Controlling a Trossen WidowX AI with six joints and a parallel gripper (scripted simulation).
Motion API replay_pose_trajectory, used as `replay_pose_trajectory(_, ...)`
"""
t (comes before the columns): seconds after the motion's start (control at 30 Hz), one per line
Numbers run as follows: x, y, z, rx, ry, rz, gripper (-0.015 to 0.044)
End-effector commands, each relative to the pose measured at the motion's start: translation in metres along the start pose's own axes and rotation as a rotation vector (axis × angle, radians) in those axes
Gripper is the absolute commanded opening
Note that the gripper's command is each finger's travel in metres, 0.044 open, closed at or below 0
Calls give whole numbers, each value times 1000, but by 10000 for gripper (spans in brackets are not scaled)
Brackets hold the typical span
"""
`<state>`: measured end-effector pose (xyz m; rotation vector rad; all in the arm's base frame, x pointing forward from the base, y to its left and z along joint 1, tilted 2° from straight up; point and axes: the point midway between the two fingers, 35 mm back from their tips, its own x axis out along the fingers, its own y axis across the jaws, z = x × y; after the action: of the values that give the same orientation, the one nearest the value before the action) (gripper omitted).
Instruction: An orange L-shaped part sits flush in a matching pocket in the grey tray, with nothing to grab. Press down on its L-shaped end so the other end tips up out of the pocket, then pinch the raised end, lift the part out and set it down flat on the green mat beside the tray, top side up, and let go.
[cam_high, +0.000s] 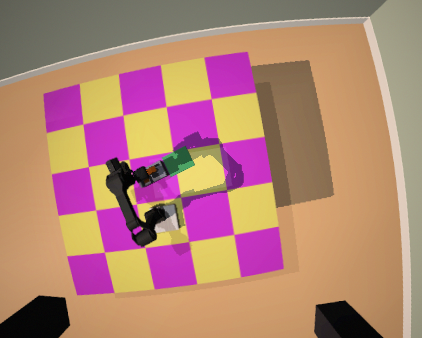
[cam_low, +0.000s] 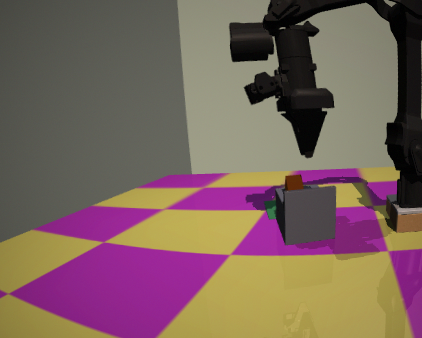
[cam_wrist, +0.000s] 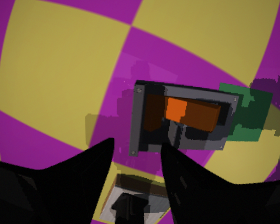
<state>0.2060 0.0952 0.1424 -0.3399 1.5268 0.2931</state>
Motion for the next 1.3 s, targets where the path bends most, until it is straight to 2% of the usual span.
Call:
replay_pose_trajectory(0.0,0,0,0,0,1,0,180)
replay_pose_trajectory(0.13,0,0,0,0,1,0,180)
replay_pose_trajectory(0.27,0,-9,3,190,0,-1,280)
replay_pose_trajectory(0.6,-4,-69,11,1381,-10,-7,280)
replay_pose_trajectory(0.67,-4,-77,11,1544,-12,-8,280)
replay_pose_trajectory(1.07,-3,-78,11,1564,-12,-8,280)
replay_pose_trajectory(1.27,19,-79,12,1564,-12,-8,280)
